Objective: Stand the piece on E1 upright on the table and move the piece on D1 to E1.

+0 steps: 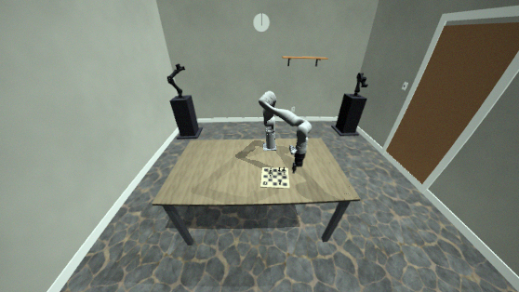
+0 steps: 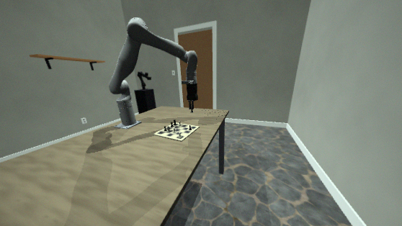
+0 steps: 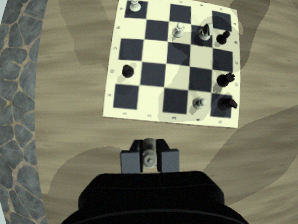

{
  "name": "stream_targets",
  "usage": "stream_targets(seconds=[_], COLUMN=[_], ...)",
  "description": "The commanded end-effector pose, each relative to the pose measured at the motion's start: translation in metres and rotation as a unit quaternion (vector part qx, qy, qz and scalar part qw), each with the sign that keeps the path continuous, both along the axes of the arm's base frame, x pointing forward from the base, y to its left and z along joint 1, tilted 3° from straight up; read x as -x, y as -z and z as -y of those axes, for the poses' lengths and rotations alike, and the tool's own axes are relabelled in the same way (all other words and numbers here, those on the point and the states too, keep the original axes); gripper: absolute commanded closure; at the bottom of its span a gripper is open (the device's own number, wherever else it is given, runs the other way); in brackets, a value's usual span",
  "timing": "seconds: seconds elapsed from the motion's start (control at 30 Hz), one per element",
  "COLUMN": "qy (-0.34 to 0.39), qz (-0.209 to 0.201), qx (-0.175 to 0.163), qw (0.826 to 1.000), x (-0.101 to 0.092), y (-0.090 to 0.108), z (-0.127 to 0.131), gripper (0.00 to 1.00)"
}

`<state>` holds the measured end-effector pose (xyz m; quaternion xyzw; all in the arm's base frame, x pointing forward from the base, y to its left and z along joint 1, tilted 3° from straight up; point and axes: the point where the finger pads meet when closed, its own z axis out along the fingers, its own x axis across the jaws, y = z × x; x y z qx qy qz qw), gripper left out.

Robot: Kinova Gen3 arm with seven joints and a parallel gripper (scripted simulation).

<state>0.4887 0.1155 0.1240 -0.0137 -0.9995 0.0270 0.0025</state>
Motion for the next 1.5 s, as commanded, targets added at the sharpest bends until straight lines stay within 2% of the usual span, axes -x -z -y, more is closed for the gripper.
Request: stream_targets(seconds=[0.0, 0.2, 0.47, 0.53, 0.8, 0.97, 1.47], qy=[0.004, 0.004, 0.004, 0.004, 0.004, 0.004, 0.004], qz=[0.006, 0.006, 0.006, 0.006, 0.006, 0.006, 0.006], qx=[0.000, 0.000, 0.000, 0.000, 0.000, 0.000, 0.000], qw=[1.000, 1.000, 1.000, 1.000, 1.000, 1.000, 1.000], x=[-0.002, -0.002, -0.002, -0.002, -0.002, -0.002, -0.002], y=[-0.001, 0.006, 0.036, 0.036, 0.074, 0.089, 0.095], z=[-0.002, -0.001, 0.001, 0.001, 0.003, 0.004, 0.004], gripper=[1.00, 1.00, 1.00, 1.00, 1.00, 1.00, 1.00])
